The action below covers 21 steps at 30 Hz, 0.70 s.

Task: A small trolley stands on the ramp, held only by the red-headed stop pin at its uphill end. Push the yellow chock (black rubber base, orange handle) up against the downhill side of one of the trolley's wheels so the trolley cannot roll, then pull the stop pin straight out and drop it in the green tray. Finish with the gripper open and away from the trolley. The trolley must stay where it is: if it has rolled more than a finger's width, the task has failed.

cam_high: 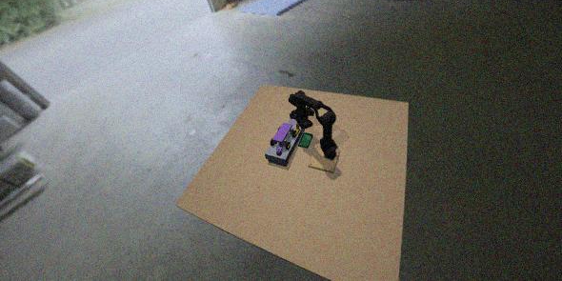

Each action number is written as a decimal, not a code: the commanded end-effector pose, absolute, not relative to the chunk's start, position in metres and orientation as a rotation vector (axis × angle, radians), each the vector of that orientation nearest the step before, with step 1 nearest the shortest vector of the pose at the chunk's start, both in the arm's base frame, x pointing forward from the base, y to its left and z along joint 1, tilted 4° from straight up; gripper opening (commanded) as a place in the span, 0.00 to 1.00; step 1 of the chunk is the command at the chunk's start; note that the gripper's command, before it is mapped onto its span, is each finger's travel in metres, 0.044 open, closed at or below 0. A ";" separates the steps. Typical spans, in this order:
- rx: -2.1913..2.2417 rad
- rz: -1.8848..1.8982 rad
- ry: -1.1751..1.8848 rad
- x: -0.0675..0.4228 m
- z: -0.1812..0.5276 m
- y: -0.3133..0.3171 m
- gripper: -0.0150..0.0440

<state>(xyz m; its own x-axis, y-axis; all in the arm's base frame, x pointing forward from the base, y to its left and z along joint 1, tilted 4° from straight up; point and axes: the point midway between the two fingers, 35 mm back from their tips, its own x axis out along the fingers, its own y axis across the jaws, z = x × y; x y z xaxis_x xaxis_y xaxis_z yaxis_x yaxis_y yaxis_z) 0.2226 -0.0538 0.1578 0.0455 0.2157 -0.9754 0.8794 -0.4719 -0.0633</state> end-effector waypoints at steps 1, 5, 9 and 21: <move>1.812 -1.557 1.007 0.222 0.159 -0.053 0.25; 1.879 -1.654 0.907 0.222 0.159 -0.052 0.25; 1.945 -1.744 0.799 0.222 0.159 -0.051 0.25; 2.139 -1.980 0.428 0.222 0.160 -0.049 0.25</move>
<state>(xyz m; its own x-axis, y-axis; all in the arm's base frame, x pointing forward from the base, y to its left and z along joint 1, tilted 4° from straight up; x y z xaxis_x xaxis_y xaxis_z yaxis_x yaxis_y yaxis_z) 0.2222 -0.0495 0.1582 0.0537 0.0991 -0.9936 0.4235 -0.9034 -0.0672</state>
